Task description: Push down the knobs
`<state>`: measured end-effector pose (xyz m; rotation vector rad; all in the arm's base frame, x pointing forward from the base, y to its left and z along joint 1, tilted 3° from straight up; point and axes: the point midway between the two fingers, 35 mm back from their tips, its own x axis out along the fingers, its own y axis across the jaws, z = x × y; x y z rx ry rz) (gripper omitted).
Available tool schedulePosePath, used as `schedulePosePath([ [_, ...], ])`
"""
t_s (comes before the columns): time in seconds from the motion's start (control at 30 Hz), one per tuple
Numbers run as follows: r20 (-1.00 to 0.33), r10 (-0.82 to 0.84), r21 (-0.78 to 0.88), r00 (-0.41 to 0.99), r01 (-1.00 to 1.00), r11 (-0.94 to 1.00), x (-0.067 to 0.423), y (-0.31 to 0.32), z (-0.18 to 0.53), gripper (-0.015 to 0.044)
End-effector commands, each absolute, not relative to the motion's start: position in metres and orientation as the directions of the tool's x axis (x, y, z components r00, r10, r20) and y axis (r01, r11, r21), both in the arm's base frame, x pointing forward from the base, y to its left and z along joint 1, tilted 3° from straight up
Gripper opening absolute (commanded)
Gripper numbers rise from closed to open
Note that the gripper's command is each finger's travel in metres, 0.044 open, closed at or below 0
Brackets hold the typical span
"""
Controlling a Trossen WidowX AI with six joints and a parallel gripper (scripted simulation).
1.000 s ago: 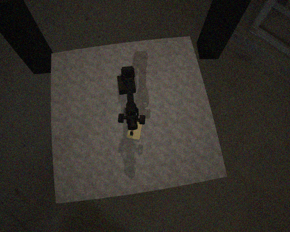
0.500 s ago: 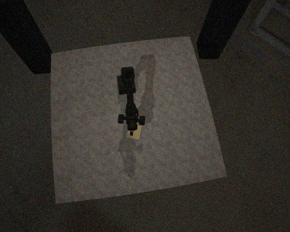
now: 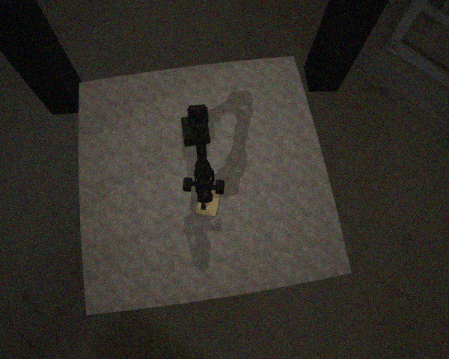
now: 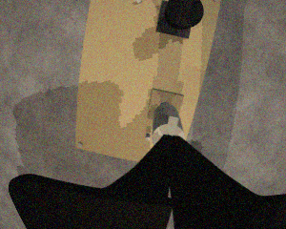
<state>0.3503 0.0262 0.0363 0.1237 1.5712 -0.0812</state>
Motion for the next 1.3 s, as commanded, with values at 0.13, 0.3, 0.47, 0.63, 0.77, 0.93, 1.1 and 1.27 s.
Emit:
schedulePosePath([
  [0.13,-1.000,0.031,0.030,-0.004,0.135,0.990,0.3497,0.0267,0.0351,0.0000],
  [0.3,-1.000,0.031,0.030,-0.004,0.135,0.990,0.3497,0.0268,0.0337,0.0000],
  [0.47,-1.000,0.031,0.030,-0.004,0.135,0.990,0.3497,0.0268,0.0324,0.0000],
  [0.63,-1.000,0.031,0.030,-0.004,0.135,0.990,0.3496,0.0269,0.0311,0.0000],
  [0.77,-1.000,0.031,0.030,-0.004,0.135,0.990,0.3496,0.0269,0.0300,0.0000],
  [0.93,-1.000,0.031,0.030,-0.004,0.135,0.990,0.3496,0.0269,0.0286,0.0000],
  [1.1,-1.000,0.031,0.030,-0.004,0.135,0.990,0.3496,0.0269,0.0302,0.0000],
  [1.27,-1.000,0.031,0.030,-0.004,0.135,0.990,0.3496,0.0269,0.0305,0.0000],
])
